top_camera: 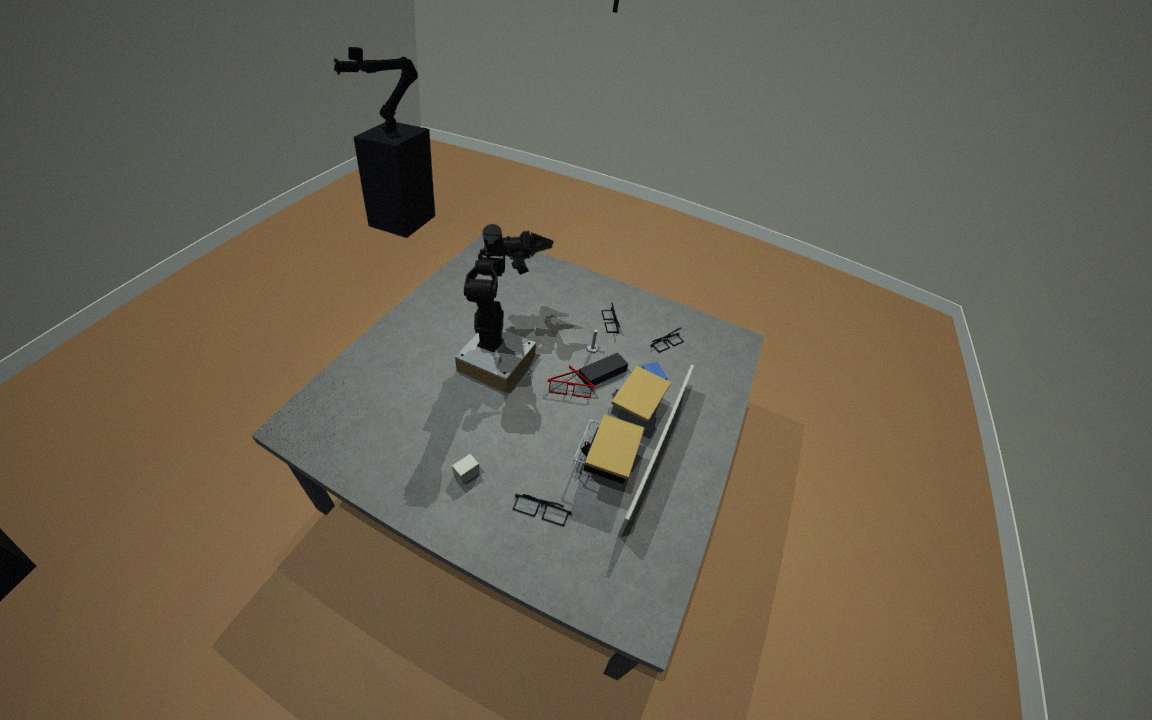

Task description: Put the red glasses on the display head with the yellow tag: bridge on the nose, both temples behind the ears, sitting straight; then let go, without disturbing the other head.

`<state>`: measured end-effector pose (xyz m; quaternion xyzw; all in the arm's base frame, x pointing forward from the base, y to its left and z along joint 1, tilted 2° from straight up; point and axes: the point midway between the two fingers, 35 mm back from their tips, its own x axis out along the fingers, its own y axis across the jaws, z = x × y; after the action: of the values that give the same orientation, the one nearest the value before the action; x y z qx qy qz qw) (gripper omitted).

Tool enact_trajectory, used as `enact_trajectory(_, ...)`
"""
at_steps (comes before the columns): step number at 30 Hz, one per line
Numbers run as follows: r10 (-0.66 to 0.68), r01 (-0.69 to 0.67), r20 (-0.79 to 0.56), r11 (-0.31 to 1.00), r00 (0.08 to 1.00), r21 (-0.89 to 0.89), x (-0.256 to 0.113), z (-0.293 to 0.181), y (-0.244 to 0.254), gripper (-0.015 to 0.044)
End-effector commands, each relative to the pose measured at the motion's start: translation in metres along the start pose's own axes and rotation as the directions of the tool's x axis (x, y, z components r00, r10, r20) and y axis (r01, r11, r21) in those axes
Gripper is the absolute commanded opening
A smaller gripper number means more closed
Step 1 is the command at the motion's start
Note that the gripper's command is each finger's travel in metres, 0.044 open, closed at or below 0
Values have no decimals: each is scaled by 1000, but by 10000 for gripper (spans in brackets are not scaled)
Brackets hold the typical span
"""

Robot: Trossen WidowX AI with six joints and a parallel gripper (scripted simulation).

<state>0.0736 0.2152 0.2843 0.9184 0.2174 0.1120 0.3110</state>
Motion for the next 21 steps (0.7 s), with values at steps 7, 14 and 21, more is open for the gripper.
enact_trajectory(7,0,0,0,1000,1000,0,0,0,0,440)
enact_trajectory(14,69,-65,14,985,998,-157,41,-1,-5,282)
enact_trajectory(21,80,-29,130,935,988,-354,111,33,-8,200)
